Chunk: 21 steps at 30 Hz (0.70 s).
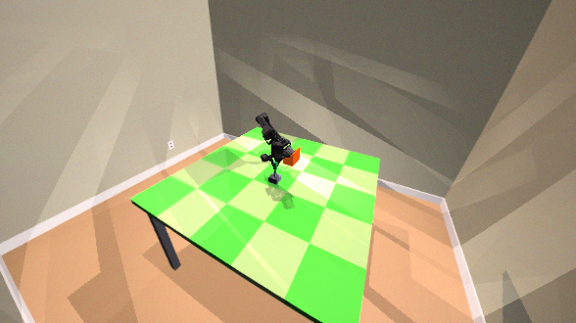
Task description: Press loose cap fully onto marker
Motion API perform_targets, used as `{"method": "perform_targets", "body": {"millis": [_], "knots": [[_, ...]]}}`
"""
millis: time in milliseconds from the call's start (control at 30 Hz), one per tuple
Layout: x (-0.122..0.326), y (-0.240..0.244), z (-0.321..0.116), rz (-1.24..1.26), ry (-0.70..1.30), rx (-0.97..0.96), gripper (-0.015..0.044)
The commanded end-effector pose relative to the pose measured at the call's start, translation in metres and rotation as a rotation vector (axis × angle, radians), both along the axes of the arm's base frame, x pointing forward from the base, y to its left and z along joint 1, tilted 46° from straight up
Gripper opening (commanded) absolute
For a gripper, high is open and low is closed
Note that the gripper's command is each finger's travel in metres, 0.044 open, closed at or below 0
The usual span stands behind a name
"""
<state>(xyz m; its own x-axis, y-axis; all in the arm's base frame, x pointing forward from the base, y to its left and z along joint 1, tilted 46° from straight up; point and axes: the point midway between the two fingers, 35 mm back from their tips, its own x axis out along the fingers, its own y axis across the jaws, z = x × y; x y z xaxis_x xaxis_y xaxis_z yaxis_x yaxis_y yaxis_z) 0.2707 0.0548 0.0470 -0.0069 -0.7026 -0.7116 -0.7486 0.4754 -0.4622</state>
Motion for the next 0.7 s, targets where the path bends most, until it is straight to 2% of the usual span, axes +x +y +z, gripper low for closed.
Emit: {"method": "perform_targets", "body": {"millis": [0,667], "knots": [[-0.001,-0.006,-0.005,0.005,0.003,-0.006,0.0],[-0.002,-0.03,-0.027,0.005,0.002,-0.008,0.0]]}}
